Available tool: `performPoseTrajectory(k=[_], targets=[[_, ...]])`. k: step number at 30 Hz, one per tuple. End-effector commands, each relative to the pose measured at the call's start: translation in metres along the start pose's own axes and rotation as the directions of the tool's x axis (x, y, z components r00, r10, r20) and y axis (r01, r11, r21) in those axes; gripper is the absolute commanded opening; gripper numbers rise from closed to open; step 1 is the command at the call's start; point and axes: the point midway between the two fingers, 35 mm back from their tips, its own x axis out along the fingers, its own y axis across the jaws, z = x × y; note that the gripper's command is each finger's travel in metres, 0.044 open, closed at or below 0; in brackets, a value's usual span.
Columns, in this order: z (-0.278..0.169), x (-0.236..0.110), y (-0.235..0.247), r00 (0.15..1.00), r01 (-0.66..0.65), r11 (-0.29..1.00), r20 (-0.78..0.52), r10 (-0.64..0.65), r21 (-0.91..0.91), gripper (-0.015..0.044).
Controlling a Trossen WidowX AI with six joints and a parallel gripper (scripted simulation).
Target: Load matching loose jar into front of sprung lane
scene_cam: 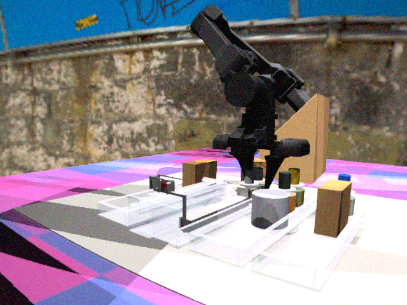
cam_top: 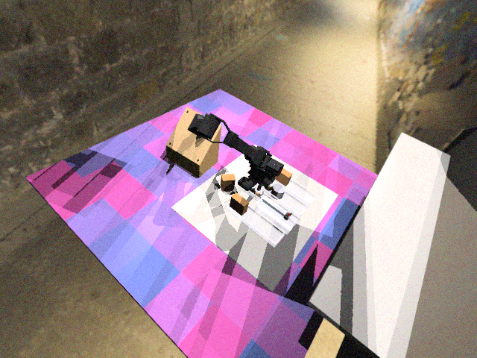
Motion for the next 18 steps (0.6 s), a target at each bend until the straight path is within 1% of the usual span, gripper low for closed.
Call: performPoseTrajectory(k=[1, 9, 18], targets=[[-0.0006, -0.0003, -0.0001, 1.000, 0.003, 1.000, 0.002, -0.003, 0.003, 0.0000], [-0.0006, -0.0003, -0.0001, 1.000, 0.003, 1.000, 0.002, -0.003, 0.003, 0.0000], [-0.0005, 0.0001, 0.0002, 1.000, 0.003, 1.000, 0.002, -0.003, 0.003, 0.0236]])
